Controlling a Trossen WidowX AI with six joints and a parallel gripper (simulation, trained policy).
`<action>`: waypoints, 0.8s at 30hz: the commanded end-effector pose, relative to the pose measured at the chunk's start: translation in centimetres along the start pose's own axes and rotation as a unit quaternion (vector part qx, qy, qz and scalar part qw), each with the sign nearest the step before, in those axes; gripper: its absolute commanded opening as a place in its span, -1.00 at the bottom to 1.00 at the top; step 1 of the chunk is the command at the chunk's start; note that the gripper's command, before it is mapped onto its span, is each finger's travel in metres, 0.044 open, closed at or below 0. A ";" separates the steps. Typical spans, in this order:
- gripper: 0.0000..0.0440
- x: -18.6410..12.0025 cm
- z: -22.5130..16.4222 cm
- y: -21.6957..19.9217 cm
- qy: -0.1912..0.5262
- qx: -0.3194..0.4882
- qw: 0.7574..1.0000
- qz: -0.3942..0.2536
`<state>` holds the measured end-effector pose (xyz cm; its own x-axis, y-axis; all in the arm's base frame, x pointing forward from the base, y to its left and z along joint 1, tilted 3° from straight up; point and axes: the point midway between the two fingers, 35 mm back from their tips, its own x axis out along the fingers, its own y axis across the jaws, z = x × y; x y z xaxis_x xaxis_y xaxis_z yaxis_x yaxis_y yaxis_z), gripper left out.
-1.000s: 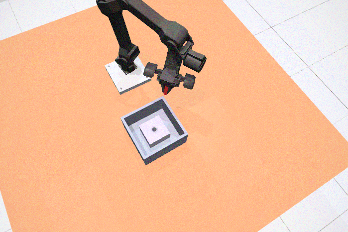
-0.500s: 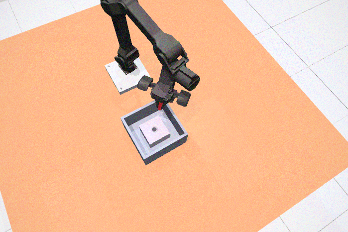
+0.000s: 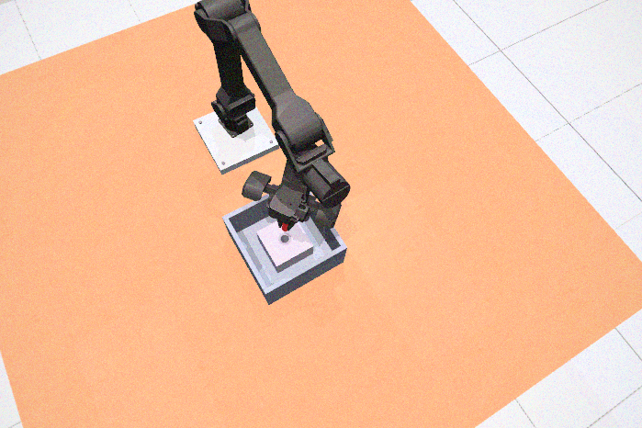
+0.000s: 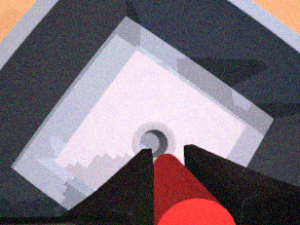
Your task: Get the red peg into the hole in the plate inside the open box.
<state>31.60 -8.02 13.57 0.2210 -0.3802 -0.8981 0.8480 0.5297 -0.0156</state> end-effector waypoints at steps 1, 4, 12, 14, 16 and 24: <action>-1.00 1.1 0.4 0.1 0.010 -0.013 1.000 0.004; -1.00 2.0 0.5 0.2 0.017 -0.027 0.999 0.008; -0.60 4.4 -0.2 0.3 0.052 -0.066 0.996 0.013; -0.37 4.9 -0.2 0.3 0.059 -0.070 0.996 0.013; -0.27 5.1 0.1 0.4 0.063 -0.075 0.995 0.015; 0.32 4.6 1.9 1.6 0.070 -0.093 0.993 0.032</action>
<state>34.28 -10.30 9.90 0.1877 -0.2553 -0.9485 0.7374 0.6745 -0.0356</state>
